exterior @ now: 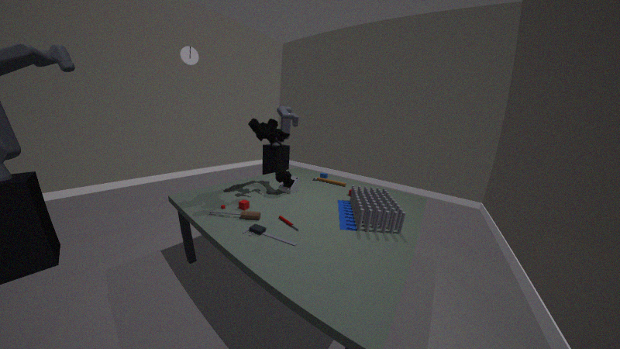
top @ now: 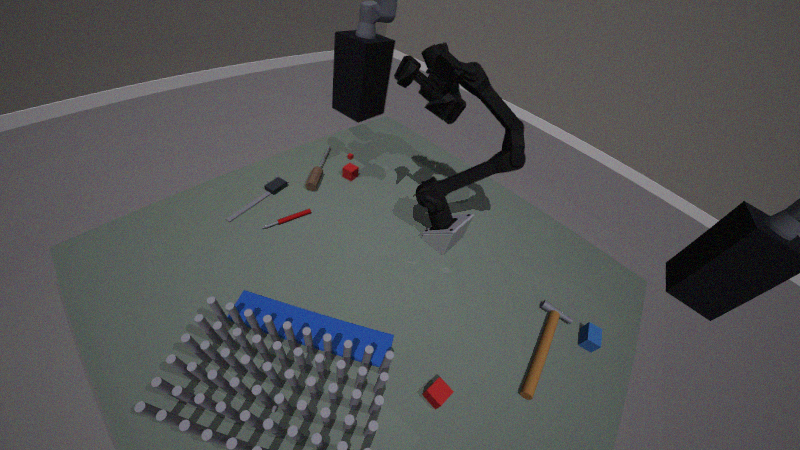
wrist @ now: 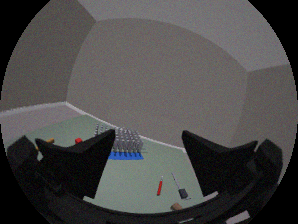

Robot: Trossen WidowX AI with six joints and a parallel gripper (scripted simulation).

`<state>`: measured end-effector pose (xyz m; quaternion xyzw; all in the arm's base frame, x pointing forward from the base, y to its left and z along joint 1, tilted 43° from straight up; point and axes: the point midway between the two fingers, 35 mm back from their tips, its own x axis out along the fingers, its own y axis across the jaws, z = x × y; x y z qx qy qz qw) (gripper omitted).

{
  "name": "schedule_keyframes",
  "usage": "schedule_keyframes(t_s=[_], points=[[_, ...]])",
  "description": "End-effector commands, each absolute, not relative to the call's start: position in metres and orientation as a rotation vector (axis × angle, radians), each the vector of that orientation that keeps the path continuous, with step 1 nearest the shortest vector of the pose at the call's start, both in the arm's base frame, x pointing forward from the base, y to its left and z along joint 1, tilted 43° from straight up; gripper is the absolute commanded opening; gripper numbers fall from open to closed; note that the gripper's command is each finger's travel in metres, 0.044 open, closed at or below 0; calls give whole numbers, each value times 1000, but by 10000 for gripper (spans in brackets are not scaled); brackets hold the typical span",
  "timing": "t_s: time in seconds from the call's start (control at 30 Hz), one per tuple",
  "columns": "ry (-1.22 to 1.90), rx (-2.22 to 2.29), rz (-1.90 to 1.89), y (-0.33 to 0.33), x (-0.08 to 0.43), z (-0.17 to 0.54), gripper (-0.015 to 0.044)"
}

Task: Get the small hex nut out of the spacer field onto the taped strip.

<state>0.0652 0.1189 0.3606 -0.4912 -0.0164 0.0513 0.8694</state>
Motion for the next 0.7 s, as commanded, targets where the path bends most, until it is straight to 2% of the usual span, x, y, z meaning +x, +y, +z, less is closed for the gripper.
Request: schedule_keyframes(t_s=[0.0, 0.03, 0.33, 0.67], points=[[-32, -1021, 108, 116, 66, 362, 426], [-24, -1000, 109, 108, 70, 365, 440], [130, -707, 129, 1, 163, 372, 440], [337, -491, 105, -44, 289, 302, 440]])
